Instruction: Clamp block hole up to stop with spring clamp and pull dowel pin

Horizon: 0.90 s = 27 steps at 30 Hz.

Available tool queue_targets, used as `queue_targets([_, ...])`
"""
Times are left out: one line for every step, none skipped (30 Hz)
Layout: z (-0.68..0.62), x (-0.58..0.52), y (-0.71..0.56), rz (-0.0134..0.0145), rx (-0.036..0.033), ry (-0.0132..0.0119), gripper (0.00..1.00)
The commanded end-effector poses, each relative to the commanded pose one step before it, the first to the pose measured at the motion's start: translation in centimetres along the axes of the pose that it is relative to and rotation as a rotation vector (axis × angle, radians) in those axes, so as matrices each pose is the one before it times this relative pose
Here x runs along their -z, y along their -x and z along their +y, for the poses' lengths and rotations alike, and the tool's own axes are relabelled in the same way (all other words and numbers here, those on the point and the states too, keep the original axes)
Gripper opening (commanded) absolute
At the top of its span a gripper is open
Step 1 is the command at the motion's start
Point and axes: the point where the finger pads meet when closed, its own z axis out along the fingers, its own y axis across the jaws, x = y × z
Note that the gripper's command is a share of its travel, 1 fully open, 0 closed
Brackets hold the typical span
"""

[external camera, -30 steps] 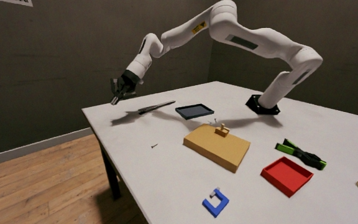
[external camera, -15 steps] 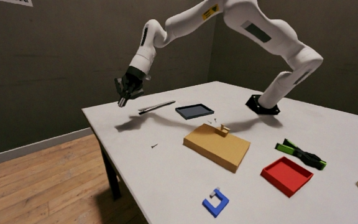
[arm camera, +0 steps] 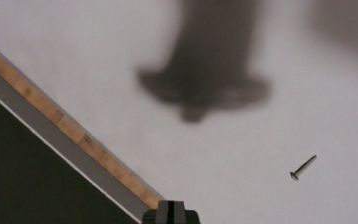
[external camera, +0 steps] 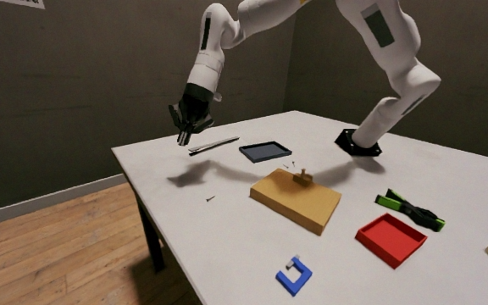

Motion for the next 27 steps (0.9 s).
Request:
queue_targets([2.027, 1.018, 2.372, 0.01692, -0.02319, 0.02385, 0.10])
queue_targets([0.485, 0.197, 0.209, 0.00824, -0.01042, 0.00585, 0.10])
queue_targets([0.489, 0.200, 0.195, 0.00827, -0.01041, 0.00565, 0.10])
queue_targets([0.000, 0.000, 0.000, 0.00000, 0.00000, 0.00000, 0.10])
queue_targets([0.000, 0.000, 0.000, 0.00000, 0.00000, 0.00000, 0.10])
queue_targets([0.492, 0.203, 0.181, 0.00829, -0.01041, 0.00546, 0.10])
queue_targets([0.495, 0.206, 0.167, 0.00830, -0.01040, 0.00527, 0.10])
queue_targets([0.000, 0.000, 0.000, 0.00000, 0.00000, 0.00000, 0.10])
queue_targets([0.000, 0.000, 0.000, 0.00000, 0.00000, 0.00000, 0.10])
queue_targets([0.000, 0.000, 0.000, 0.00000, 0.00000, 0.00000, 0.10])
queue_targets([0.000, 0.000, 0.000, 0.00000, 0.00000, 0.00000, 0.10])
queue_targets([-0.013, 0.004, 0.017, -0.00012, 0.00044, -0.00020, 0.10])
queue_targets([-0.039, 0.013, 0.051, -0.00035, 0.00132, -0.00061, 0.10])
queue_targets([-0.016, 0.006, 0.022, -0.00015, 0.00055, -0.00026, 0.10])
queue_targets([-0.002, 0.001, 0.002, -0.00001, 0.00006, -0.00003, 0.10])
queue_targets([0.000, 0.000, 0.000, 0.00000, 0.00000, 0.00000, 0.10])
queue_targets([0.567, 0.184, 0.062, 0.00895, -0.01275, 0.00619, 0.10])
queue_targets([0.000, 0.000, 0.000, 0.00000, 0.00000, 0.00000, 0.10])
queue_targets([0.000, 0.000, 0.000, 0.00000, 0.00000, 0.00000, 0.10])
queue_targets([0.000, 0.000, 0.000, 0.00000, 0.00000, 0.00000, 0.10])
queue_targets([0.000, 0.000, 0.000, 0.00000, 0.00000, 0.00000, 0.10])
queue_targets([0.000, 0.000, 0.000, 0.00000, 0.00000, 0.00000, 0.10])
queue_targets([-0.104, 0.038, 0.139, -0.00095, 0.00353, -0.00167, 0.10])
queue_targets([0.603, 0.174, 0.003, 0.00927, -0.01390, 0.00657, 0.10])
queue_targets([0.000, 0.000, 0.000, 0.00000, 0.00000, 0.00000, 0.10])
queue_targets([0.000, 0.000, 0.000, 0.00000, 0.00000, 0.00000, 0.10])
queue_targets([-0.012, 0.005, 0.016, -0.00011, 0.00041, -0.00020, 0.10])
